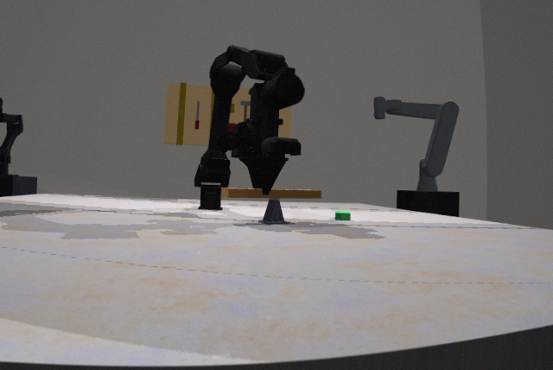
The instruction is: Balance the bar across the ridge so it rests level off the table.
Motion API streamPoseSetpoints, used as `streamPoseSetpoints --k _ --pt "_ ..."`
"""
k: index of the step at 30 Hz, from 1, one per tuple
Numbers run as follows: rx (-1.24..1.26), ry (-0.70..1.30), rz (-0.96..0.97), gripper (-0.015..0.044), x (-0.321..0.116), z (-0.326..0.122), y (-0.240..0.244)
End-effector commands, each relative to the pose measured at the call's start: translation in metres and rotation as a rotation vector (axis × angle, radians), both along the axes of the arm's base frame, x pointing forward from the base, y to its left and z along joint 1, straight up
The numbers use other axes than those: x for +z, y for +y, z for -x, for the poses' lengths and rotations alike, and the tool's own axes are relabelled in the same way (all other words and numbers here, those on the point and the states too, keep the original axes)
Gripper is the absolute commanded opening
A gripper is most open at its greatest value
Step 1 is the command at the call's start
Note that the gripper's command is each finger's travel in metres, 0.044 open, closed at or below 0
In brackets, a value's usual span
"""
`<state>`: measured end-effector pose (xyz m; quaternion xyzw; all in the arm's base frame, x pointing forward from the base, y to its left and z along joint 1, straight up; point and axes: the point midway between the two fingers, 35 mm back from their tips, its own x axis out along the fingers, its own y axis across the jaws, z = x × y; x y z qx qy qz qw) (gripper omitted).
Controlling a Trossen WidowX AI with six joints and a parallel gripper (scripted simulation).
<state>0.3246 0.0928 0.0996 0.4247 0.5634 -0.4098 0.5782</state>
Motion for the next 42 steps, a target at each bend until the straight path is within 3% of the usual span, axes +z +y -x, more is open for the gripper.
streamPoseSetpoints --k 1,23,30,42 --pt "0.000 0.000 0.000 0.0000 0.0000 0.0000 0.0000" --pt "0.000 0.000 0.000 0.0000 0.0000 0.0000 0.0000" --pt "0.000 0.000 0.000 0.0167 0.0000 0.0000 0.0000" --pt "0.000 0.000 0.000 0.0167 0.0000 0.0000 0.0000"
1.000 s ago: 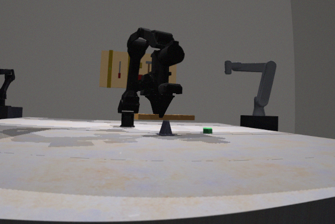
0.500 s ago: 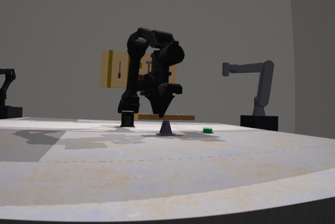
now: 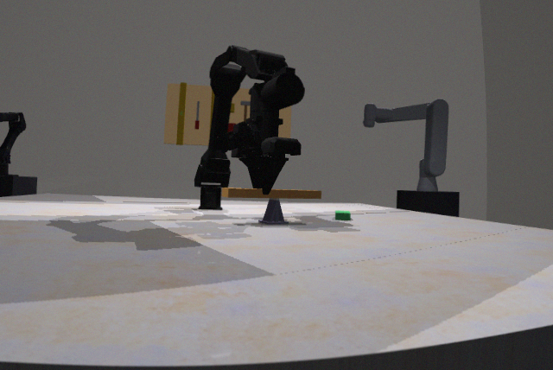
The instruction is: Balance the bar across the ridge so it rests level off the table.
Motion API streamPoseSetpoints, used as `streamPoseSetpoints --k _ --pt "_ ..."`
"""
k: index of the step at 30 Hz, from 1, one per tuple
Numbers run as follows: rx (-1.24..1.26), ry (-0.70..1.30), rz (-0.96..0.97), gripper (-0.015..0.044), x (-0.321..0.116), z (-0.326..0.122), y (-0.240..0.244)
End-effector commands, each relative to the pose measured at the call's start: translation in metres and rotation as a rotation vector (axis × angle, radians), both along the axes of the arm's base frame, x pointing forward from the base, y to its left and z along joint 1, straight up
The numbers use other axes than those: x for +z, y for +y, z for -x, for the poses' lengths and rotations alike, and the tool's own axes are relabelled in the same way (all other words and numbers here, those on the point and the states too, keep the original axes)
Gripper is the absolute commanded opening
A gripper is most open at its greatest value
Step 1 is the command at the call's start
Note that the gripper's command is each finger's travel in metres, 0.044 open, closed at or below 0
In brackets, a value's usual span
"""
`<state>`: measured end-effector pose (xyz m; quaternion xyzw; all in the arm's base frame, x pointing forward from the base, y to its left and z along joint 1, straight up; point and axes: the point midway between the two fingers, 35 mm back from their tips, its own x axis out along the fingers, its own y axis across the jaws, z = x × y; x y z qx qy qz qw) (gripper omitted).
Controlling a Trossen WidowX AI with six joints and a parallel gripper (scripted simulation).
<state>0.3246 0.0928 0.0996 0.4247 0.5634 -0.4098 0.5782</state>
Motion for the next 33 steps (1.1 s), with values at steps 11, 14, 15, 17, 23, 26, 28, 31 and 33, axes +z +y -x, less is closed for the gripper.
streamPoseSetpoints --k 11,14,15,17,23,26,28,31,33 --pt "0.000 0.000 0.000 0.0169 0.0000 0.0000 0.0000" --pt "0.000 0.000 0.000 0.0170 0.0000 0.0000 0.0000" --pt "0.000 0.000 0.000 0.0170 0.0000 0.0000 0.0000" --pt "0.000 0.000 0.000 0.0171 0.0000 0.0000 0.0000" --pt "0.000 0.000 0.000 0.0172 0.0000 0.0000 0.0000" --pt "0.000 0.000 0.000 0.0172 0.0000 0.0000 0.0000" --pt "0.000 0.000 0.000 0.0173 0.0000 0.0000 0.0000" --pt "0.000 0.000 0.000 0.0173 0.0000 0.0000 0.0000" --pt "0.000 0.000 0.000 0.0185 0.0000 0.0000 0.0000"
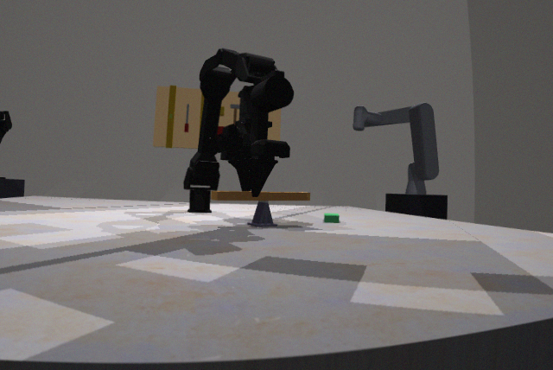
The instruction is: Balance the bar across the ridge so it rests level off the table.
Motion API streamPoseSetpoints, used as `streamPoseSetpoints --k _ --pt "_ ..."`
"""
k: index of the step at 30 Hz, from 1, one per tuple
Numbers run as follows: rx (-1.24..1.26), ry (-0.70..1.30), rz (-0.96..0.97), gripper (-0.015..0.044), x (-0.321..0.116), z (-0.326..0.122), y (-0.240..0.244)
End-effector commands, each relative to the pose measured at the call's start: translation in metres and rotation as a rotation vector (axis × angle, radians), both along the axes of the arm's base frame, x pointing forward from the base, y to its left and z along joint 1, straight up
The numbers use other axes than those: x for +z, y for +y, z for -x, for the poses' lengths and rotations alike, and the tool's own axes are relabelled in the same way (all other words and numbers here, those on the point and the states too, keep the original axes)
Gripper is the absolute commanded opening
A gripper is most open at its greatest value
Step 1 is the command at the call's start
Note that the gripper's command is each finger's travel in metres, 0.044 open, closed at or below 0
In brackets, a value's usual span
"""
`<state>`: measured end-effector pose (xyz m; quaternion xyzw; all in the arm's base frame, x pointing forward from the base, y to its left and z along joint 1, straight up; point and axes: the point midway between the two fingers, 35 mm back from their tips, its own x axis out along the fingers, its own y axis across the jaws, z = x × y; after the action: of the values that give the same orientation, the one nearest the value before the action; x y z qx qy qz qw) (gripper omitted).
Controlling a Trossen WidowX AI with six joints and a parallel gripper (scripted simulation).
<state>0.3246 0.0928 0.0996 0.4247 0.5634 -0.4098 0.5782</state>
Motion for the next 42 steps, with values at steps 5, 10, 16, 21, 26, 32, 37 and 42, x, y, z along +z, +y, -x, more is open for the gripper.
streamPoseSetpoints --k 5,10,16,21,26,32,37,42 --pt "0.000 0.000 0.000 0.0185 0.000 0.000 0.000" --pt "0.000 0.000 0.000 0.0185 0.000 0.000 0.000" --pt "0.000 0.000 0.000 0.0342 0.000 0.000 0.000" --pt "0.000 0.000 0.000 0.0440 0.000 0.000 0.000" --pt "0.000 0.000 0.000 0.0440 0.027 -0.003 0.001" --pt "0.000 0.000 0.000 0.0440 0.093 0.001 0.000" --pt "0.000 0.000 0.000 0.0440 0.100 0.003 -0.001" --pt "0.000 0.000 0.000 0.0440 0.100 0.003 -0.001"
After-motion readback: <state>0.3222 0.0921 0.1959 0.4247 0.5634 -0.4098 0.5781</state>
